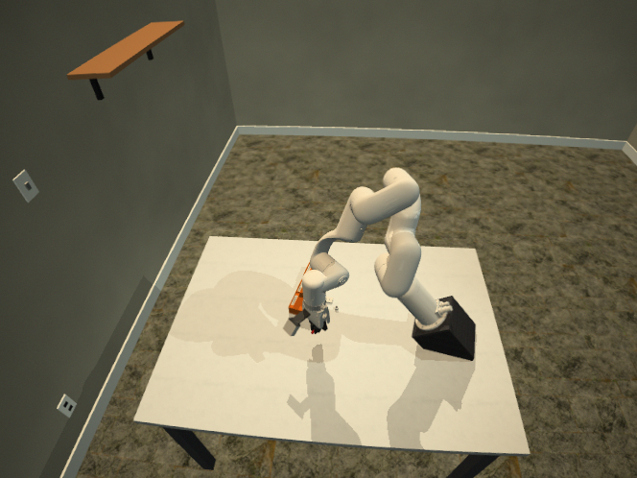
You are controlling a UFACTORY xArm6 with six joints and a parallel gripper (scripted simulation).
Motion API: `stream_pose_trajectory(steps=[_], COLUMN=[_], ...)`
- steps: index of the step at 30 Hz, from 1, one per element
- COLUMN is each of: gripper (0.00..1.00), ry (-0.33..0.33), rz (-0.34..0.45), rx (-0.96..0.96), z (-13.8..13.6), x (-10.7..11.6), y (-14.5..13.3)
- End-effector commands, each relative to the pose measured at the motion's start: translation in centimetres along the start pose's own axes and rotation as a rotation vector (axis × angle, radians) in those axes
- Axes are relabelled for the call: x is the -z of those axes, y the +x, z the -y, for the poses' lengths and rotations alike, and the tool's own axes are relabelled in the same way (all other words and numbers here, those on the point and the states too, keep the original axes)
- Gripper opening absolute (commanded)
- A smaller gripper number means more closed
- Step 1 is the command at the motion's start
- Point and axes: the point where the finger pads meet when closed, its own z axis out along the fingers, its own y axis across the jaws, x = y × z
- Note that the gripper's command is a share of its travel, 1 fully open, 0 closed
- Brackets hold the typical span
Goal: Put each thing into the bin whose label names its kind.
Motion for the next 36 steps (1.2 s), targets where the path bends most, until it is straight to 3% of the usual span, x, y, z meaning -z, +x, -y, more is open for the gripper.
stream_pose_trajectory(steps=[1,27,36], gripper=[0.0,0.0,0.0], ry=[-0.001,-0.001,-0.001], rz=[0.0,-0.001,0.0], rx=[0.0,0.0,0.0], z=[-0.1,-0.1,-4.4], x=[1.7,3.1,3.1], y=[0.0,0.0,-3.2])
